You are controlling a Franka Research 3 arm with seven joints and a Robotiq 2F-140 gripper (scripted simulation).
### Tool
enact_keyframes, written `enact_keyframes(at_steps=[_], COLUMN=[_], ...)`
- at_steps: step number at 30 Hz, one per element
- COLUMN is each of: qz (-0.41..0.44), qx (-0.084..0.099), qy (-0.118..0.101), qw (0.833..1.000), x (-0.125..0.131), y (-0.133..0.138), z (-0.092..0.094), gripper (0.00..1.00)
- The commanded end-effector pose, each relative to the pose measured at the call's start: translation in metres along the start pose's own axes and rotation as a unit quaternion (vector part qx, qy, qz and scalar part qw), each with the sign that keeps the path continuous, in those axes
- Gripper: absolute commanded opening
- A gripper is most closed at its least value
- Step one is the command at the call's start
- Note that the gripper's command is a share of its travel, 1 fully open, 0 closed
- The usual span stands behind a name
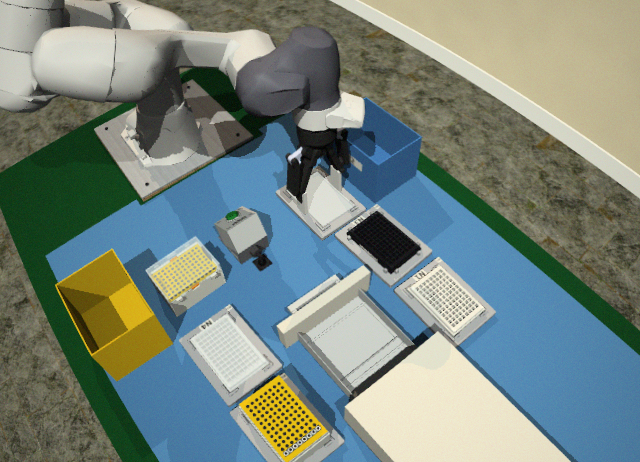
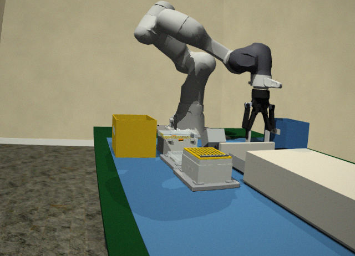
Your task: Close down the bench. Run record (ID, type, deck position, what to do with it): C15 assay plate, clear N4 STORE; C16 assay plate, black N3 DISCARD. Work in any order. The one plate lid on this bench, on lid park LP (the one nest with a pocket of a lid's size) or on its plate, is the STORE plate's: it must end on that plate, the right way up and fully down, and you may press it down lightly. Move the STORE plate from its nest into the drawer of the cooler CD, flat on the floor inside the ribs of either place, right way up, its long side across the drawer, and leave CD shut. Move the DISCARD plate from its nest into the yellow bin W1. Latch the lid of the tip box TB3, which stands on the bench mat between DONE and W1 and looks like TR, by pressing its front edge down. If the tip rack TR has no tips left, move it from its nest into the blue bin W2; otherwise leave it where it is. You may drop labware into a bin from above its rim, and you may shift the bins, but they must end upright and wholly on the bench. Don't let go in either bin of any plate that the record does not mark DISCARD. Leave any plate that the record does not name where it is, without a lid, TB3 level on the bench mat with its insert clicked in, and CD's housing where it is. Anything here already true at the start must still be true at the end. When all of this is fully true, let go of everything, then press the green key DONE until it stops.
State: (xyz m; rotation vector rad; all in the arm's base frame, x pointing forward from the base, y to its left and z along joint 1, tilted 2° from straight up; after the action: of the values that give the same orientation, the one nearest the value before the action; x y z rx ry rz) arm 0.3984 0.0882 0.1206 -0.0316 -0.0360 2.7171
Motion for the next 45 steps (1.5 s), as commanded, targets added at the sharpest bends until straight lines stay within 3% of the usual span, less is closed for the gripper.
enact_keyframes(at_steps=[1,45], qz=[-0.003,-0.003], qx=[-0.001,-0.001], qy=[0.001,0.001], qw=[1.000,1.000], x=[-0.001,-0.001], y=[0.000,0.000], z=[0.000,0.015], gripper=[0.00,0.00])
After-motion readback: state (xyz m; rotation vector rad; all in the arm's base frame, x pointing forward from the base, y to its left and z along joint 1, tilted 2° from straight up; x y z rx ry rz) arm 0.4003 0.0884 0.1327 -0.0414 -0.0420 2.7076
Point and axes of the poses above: the point where the finger pads meet when closed, its own z axis back along the fingers, its own y axis across the jaws, x = y × z, the point moved 8 cm from there along z, back along the fingers, and after that the axes turned 13 degrees about -z, right-handed, at the moved point
